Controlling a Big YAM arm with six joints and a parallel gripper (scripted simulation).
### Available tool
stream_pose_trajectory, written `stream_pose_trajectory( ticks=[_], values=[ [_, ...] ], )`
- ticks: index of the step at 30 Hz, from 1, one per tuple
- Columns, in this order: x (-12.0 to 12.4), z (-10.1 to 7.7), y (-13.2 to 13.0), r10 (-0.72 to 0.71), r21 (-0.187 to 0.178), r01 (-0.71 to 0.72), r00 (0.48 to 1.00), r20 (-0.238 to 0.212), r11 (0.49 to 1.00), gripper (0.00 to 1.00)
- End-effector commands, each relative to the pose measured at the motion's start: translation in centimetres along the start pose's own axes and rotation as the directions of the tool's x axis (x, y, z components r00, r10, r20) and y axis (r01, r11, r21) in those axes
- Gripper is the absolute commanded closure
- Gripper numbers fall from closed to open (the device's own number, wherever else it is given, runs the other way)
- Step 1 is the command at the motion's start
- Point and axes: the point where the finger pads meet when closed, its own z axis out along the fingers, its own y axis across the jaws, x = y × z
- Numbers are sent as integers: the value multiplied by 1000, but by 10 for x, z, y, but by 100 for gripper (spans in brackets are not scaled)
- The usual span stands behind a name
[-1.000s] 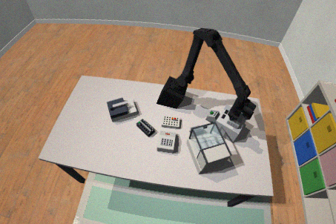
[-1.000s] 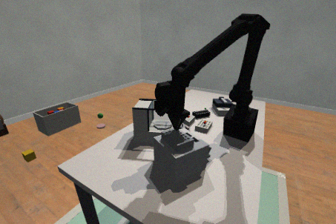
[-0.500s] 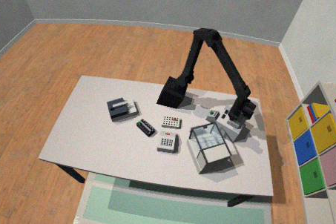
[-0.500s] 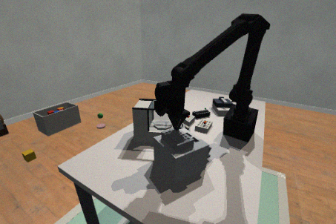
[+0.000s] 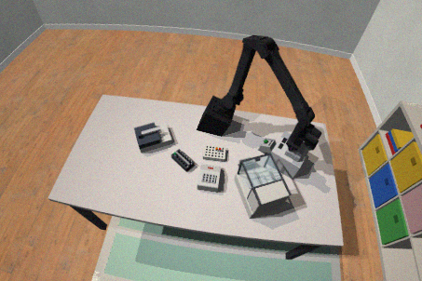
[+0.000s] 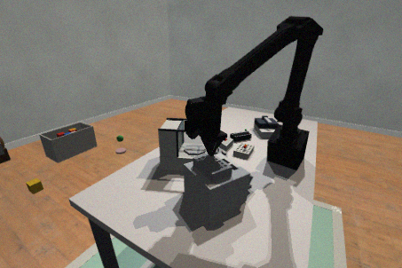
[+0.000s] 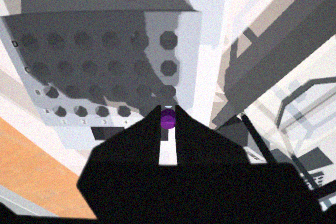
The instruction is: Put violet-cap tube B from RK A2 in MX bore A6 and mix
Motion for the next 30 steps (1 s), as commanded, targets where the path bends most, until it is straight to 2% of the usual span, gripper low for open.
stream_pose_trajectory(
  ticks=[1,30],
  values=[
    [3,25,-1,-4,2,4,1000,-18,1000,91],
    [5,25,-3,-3,3,3,1000,-17,1000,91]
  ],
)
